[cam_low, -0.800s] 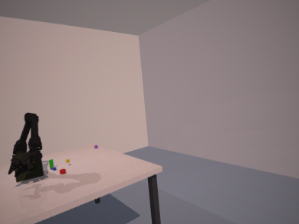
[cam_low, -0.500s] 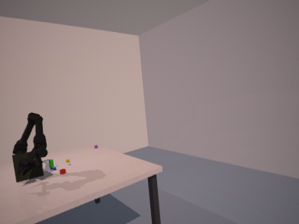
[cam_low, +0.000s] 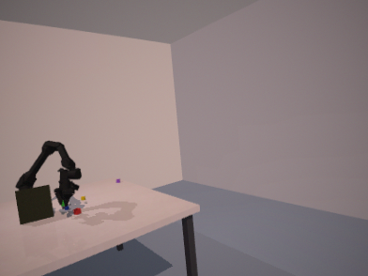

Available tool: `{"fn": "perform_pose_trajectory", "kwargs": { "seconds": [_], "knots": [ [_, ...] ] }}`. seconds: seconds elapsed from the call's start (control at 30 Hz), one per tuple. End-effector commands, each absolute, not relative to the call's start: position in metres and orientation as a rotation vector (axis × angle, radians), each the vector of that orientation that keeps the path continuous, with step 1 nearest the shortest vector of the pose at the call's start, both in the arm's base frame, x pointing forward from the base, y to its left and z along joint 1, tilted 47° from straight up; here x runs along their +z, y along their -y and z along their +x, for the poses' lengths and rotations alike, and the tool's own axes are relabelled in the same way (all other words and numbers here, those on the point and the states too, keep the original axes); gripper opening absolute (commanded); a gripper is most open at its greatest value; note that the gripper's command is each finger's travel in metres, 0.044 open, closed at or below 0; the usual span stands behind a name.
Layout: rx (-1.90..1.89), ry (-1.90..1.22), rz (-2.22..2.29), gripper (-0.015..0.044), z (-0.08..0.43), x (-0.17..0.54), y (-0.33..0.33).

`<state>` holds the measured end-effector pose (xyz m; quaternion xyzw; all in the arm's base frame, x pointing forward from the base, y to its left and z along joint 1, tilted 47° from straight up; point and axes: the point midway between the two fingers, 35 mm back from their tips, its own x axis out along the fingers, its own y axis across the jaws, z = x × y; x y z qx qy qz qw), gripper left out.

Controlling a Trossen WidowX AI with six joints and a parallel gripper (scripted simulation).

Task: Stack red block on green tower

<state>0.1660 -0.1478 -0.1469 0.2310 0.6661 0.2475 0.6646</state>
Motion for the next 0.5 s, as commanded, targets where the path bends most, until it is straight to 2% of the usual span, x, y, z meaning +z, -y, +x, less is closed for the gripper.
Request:
{"fn": "perform_pose_trajectory", "kwargs": {
  "seconds": [0.0,0.1,0.47],
  "knots": [
    [0.682,-1.278,0.417,0.044,0.222,-0.116,0.138],
    [0.749,-1.159,0.369,0.044,0.248,-0.097,0.127],
    [0.753,-1.15,0.365,0.044,0.248,-0.099,0.128]
  ]
}}
